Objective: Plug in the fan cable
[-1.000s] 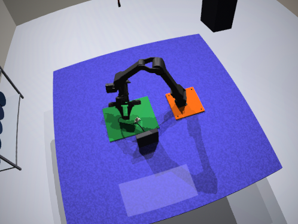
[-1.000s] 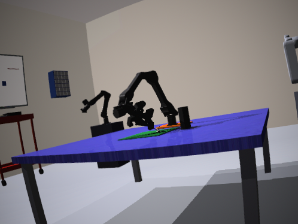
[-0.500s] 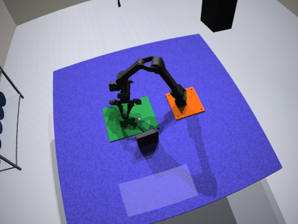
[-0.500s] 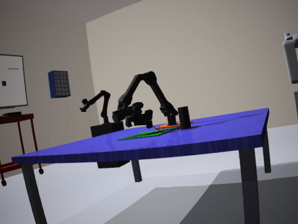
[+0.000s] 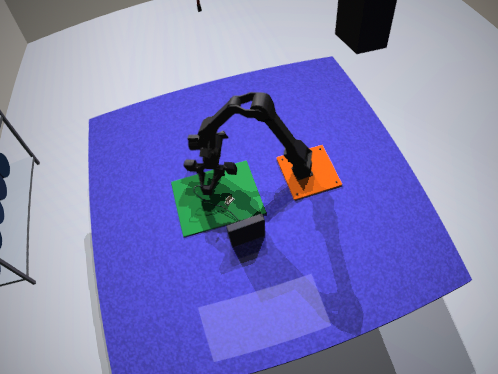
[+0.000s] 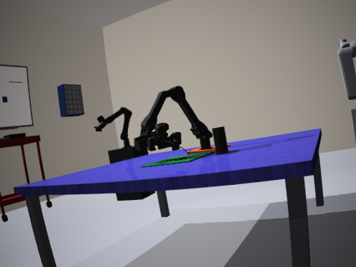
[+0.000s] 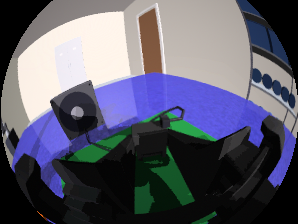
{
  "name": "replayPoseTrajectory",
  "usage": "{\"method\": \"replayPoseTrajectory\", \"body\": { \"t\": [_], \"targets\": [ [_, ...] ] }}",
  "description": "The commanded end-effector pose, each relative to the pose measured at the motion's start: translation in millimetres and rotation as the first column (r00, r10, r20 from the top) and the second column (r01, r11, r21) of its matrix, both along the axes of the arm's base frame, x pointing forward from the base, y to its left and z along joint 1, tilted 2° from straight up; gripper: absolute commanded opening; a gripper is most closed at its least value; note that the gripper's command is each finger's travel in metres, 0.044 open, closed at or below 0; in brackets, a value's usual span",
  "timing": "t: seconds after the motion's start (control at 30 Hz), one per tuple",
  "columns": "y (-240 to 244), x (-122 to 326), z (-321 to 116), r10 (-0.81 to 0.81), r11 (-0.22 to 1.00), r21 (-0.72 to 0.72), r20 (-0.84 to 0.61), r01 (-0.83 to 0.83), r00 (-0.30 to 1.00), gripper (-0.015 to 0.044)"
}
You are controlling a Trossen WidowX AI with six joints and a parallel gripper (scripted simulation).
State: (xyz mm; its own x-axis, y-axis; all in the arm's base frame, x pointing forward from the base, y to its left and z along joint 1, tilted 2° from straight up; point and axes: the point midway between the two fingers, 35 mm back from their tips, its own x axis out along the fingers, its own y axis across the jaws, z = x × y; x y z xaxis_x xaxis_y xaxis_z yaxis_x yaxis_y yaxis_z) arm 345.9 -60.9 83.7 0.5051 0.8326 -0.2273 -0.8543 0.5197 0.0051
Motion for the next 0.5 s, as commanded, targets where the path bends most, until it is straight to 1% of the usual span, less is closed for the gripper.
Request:
{"method": "replayPoseTrajectory", "body": {
  "t": [0.0, 0.13, 0.47],
  "targets": [
    [-4.4, -1.6, 0.1, -0.029, 0.999, 0.042, 0.043, 0.027, 0.999, 0.0000],
    [-7.3, -2.5, 1.5, -0.047, 0.997, 0.062, 0.069, 0.043, 0.996, 0.0000],
    [-6.6, -2.4, 7.2, -0.039, 0.998, 0.046, 0.054, 0.036, 0.998, 0.0000]
  ]
}}
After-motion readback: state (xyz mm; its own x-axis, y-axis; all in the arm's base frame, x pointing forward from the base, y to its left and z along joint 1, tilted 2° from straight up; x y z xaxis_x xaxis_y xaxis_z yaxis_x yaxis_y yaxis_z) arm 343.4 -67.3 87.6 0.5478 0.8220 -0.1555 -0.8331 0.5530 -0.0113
